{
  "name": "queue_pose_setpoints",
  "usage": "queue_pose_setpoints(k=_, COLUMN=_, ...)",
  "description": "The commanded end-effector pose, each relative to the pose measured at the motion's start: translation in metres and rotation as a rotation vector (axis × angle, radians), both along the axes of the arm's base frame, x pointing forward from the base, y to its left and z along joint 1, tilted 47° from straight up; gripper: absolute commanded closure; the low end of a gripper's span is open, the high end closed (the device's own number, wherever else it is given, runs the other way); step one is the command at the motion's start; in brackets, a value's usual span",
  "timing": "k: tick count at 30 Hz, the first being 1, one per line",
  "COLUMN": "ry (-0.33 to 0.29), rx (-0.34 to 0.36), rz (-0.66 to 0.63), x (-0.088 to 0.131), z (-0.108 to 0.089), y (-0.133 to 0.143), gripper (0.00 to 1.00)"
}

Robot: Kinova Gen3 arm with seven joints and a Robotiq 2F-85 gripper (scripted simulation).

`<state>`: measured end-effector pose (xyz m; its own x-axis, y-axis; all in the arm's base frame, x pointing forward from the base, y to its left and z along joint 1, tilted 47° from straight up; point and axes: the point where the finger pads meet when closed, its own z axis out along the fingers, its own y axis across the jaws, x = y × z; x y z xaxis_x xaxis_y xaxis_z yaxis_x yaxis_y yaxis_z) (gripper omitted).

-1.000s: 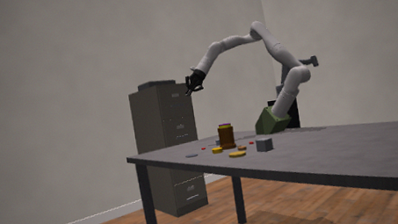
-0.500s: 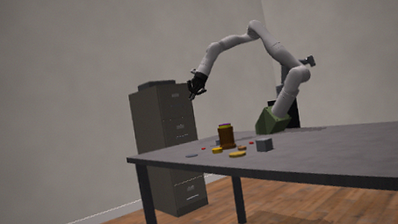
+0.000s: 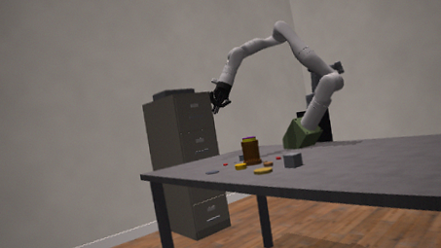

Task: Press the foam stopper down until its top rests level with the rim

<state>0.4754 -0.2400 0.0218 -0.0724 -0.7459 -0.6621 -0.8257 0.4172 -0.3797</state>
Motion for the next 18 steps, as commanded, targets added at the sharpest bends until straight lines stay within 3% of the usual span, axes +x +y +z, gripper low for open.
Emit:
queue_pose_setpoints(k=1, ry=0.02, rx=0.015, rz=0.048, x=0.001, z=0.007, y=0.023, gripper=1.0)
queue_pose_setpoints(k=10, ry=0.02, rx=0.014, rz=0.046, x=0.001, z=0.007, y=0.022, gripper=1.0)
queue_pose_setpoints(k=11, ry=0.041, rx=0.023, rz=0.097, x=-0.001, z=0.01, y=0.043, gripper=1.0)
queue_pose_setpoints(k=18, ry=0.041, rx=0.022, rz=0.095, x=0.0, z=0.01, y=0.042, gripper=1.0)
